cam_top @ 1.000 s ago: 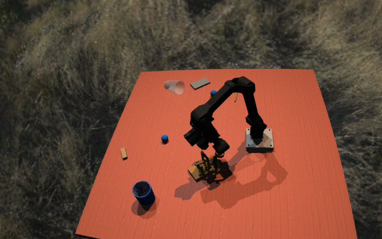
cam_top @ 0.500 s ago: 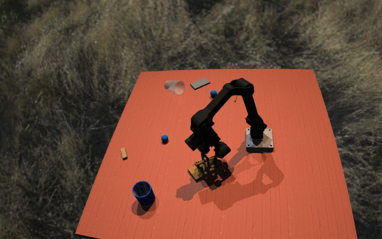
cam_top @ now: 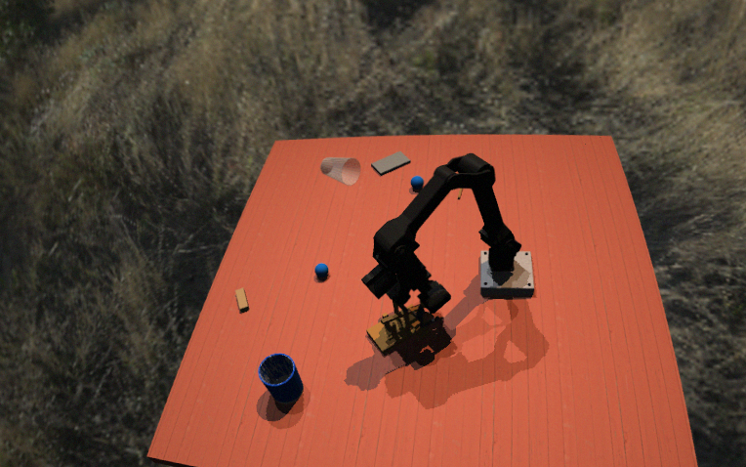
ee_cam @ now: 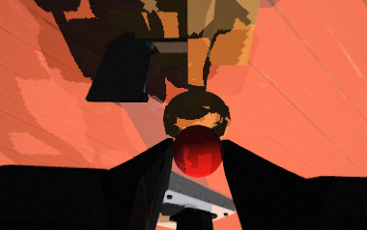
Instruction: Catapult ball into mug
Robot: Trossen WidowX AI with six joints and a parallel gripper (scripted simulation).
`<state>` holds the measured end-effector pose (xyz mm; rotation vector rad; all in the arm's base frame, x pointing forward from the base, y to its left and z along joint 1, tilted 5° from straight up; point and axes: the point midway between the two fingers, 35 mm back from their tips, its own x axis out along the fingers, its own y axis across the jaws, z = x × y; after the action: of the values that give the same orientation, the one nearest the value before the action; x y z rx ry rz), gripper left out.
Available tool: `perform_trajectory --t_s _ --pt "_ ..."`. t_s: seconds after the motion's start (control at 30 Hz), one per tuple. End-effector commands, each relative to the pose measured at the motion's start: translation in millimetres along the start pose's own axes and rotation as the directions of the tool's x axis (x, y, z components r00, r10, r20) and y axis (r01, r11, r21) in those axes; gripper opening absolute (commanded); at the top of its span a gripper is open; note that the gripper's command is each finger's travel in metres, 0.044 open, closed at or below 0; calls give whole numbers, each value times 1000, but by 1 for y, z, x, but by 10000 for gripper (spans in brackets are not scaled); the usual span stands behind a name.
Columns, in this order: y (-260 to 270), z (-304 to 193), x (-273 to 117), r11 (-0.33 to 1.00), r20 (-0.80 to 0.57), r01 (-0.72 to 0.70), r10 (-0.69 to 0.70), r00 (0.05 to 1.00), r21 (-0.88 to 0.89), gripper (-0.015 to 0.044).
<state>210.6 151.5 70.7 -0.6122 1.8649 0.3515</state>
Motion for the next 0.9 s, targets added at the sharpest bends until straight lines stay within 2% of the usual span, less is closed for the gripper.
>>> perform_trajectory --t_s 0.0,0.03,0.37,0.6,0.7,0.73,0.87 --pt "0 0 -1 1000 1 0 0 1000 0 0" --pt "0 0 -1 1000 1 0 0 1000 0 0" --pt "0 -1 -3 1000 7 0 0 1000 0 263" --pt "0 -33 -86 1000 215 -11 12 977 -5 440" --pt "-1 -45 -103 1000 262 -14 15 965 -7 440" --pt "-1 -28 -83 1000 214 -7 9 977 -7 440" --pt "-1 5 -98 1000 325 -4 6 946 -6 440"
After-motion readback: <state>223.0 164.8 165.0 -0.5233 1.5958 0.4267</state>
